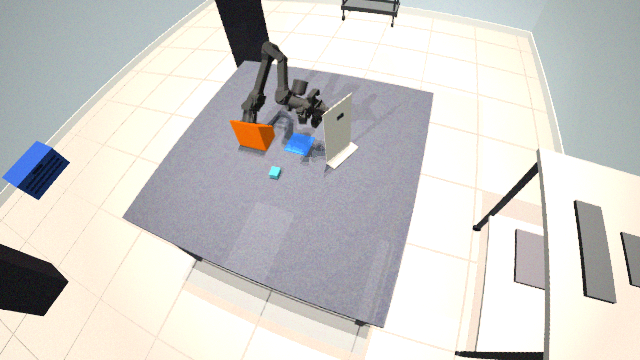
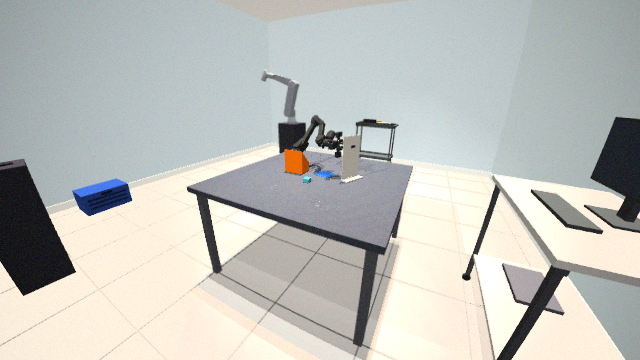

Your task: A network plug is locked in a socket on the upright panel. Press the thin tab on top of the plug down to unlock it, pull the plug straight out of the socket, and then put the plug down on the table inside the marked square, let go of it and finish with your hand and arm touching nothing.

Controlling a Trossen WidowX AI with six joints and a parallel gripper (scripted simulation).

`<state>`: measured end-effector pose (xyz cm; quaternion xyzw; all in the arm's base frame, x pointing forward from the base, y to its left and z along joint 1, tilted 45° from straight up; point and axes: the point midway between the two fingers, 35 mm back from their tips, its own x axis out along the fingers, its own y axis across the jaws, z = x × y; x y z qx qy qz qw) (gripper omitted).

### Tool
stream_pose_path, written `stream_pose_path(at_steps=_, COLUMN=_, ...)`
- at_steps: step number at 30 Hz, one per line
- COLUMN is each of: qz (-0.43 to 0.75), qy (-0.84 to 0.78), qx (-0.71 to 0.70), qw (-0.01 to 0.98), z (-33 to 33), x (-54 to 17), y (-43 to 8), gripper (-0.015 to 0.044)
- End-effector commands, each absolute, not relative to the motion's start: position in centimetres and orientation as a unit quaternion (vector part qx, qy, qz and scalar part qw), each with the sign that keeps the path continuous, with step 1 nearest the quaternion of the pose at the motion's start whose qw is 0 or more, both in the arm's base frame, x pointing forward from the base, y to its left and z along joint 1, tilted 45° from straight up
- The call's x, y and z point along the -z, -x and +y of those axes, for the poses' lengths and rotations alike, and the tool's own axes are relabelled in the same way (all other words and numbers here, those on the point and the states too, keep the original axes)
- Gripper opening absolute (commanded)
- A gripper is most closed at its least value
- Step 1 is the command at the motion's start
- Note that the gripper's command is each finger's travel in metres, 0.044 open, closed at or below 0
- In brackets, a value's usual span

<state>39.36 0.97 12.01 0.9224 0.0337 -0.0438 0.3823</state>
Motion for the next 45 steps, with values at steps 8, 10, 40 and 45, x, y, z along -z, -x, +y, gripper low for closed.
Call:
stream_pose_path(at_steps=8, qz=0.034, qy=-0.922, qx=0.044, qw=0.384, z=1.1, x=-12.2, y=-38.7, gripper=0.0000)
stream_pose_path(at_steps=10, qz=0.034, qy=-0.922, qx=0.044, qw=0.384, z=1.1, x=-12.2, y=-38.6, gripper=0.0000)
stream_pose_path(at_steps=40, qz=0.035, qy=-0.922, qx=0.044, qw=0.384, z=1.5, x=-12.7, y=-37.4, gripper=0.0000)
stream_pose_path(at_steps=45, qz=0.035, qy=-0.922, qx=0.044, qw=0.384, z=1.5, x=-12.8, y=-37.2, gripper=0.0000)
